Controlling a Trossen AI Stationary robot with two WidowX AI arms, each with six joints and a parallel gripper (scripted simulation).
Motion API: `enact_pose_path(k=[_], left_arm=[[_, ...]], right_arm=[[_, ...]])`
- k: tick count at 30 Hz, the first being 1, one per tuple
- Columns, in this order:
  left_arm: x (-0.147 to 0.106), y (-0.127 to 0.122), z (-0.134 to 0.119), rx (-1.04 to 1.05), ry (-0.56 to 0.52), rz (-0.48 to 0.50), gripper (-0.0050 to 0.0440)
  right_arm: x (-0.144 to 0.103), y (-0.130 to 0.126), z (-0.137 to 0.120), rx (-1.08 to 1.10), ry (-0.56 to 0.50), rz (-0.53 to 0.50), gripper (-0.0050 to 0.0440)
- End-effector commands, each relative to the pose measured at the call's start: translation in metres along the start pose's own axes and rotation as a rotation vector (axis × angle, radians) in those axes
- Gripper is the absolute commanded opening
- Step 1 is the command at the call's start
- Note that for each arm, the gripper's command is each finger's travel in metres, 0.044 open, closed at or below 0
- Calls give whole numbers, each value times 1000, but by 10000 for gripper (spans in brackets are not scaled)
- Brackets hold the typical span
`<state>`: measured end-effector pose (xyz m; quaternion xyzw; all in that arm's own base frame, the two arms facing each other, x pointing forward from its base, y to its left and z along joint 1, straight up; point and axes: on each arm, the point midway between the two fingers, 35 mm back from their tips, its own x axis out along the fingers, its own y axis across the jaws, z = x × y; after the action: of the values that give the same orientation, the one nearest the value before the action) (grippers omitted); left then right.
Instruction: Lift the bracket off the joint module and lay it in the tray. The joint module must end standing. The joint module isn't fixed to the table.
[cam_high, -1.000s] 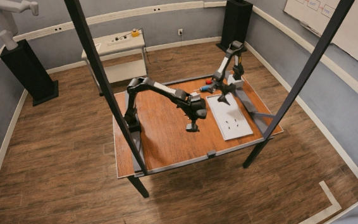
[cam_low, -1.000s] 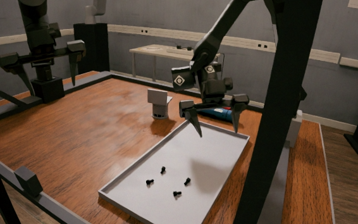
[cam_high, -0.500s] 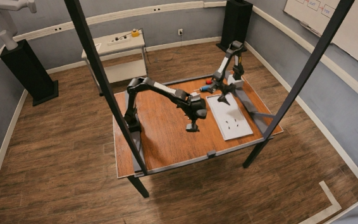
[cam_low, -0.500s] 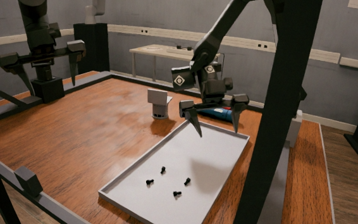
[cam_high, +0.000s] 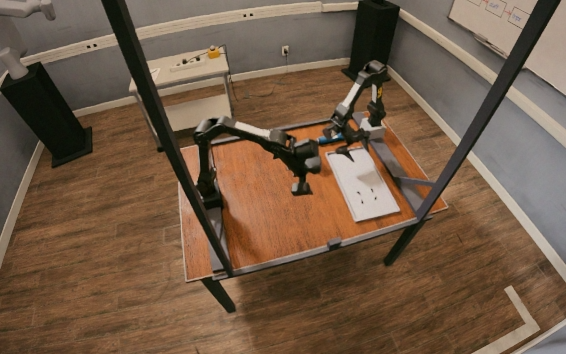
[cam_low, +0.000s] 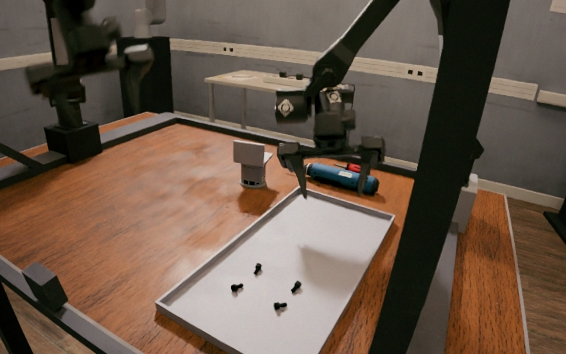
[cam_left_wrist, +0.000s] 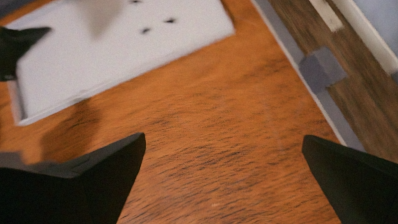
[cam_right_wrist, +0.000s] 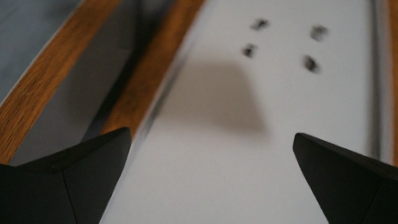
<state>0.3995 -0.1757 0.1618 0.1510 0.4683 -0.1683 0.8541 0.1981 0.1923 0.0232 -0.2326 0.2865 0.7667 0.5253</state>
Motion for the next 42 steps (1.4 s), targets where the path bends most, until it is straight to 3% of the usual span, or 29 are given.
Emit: enact_pose_path(k=[1, 4, 9, 19, 22, 36, 42], left_arm=[[-49, 39, 0, -90, -99, 44, 440], [-55, 46, -2, -106, -109, 53, 440], [-91, 82, -21, -204, -168, 113, 440], [-144, 124, -59, -346, -261, 220, 440], [-149, 128, -64, -359, -272, 233, 440], [-211, 156, -131, -545, -409, 402, 440], [-218, 157, -140, -564, -426, 426, 440]], right_arm=[[-30, -13, -3, 137, 32, -148, 440], [-35, -16, -4, 169, 37, -174, 440], [-70, -39, -6, 353, 63, -346, 440], [-121, -69, -13, 675, 104, -608, 440], [-121, -73, -19, 727, 119, -617, 440], [-192, -125, -27, 1194, 180, -998, 440], [-202, -133, -28, 1261, 188, -1055, 440]])
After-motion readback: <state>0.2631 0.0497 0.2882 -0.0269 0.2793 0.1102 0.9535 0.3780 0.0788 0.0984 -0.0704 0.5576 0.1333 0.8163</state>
